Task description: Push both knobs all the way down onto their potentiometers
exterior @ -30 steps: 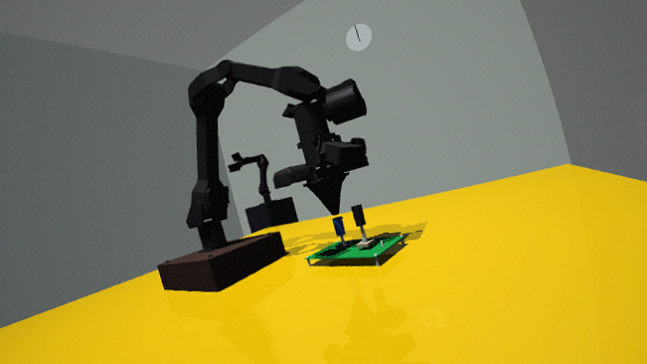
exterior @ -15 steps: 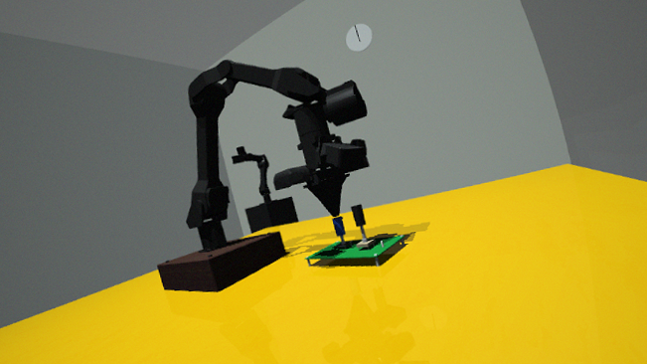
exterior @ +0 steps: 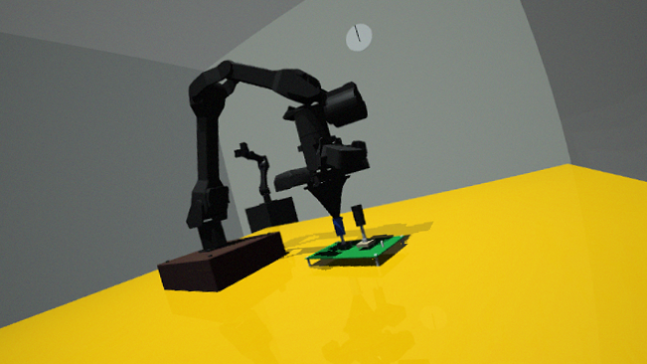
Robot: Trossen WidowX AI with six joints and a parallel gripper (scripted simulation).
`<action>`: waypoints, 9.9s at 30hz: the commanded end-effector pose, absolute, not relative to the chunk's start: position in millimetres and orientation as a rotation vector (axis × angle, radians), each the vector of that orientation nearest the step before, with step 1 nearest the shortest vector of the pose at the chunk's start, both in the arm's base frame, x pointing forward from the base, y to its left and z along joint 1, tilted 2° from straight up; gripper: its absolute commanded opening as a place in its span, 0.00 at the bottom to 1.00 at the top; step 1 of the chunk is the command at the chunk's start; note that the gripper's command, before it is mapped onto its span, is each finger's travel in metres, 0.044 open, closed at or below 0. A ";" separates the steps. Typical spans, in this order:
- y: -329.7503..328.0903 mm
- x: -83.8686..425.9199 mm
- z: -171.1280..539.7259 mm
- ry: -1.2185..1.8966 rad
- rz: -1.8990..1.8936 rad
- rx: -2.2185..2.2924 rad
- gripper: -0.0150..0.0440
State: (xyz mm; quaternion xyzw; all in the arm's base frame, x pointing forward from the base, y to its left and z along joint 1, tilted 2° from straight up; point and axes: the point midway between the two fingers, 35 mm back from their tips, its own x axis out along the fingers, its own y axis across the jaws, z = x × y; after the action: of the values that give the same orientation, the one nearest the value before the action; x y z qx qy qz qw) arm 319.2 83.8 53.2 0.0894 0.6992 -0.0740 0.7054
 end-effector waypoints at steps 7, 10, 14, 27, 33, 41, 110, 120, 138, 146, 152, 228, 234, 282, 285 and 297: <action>84.5 318.7 53.4 1.557 -0.164 0.205 0.25; 84.5 318.7 53.4 1.557 -0.164 0.205 0.25; 84.5 318.8 52.1 1.557 -0.164 0.205 0.25; 84.6 318.7 48.5 1.557 -0.164 0.205 0.25; 84.7 318.8 44.4 1.557 -0.164 0.205 0.25; 84.7 318.8 44.2 1.557 -0.164 0.205 0.25; 84.9 318.8 38.1 1.557 -0.164 0.205 0.25; 84.9 318.8 37.3 1.557 -0.164 0.205 0.25; 84.9 318.8 36.6 1.557 -0.164 0.205 0.25; 84.9 318.8 36.6 1.557 -0.164 0.205 0.25; 84.9 318.8 35.8 1.557 -0.164 0.205 0.25; 76.1 348.8 80.5 1.348 0.814 -0.813 0.25; 75.5 352.3 84.6 1.281 0.967 -0.974 0.25; 69.1 375.3 116.3 0.226 2.071 -2.094 0.25; 69.1 375.4 116.4 0.220 2.074 -2.097 0.25; 69.6 375.6 95.6 0.220 2.074 -2.097 0.25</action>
State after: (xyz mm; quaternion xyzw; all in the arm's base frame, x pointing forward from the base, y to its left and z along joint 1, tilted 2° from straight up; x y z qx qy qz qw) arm 376.0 69.1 98.1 -0.7065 0.0764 0.6975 0.0925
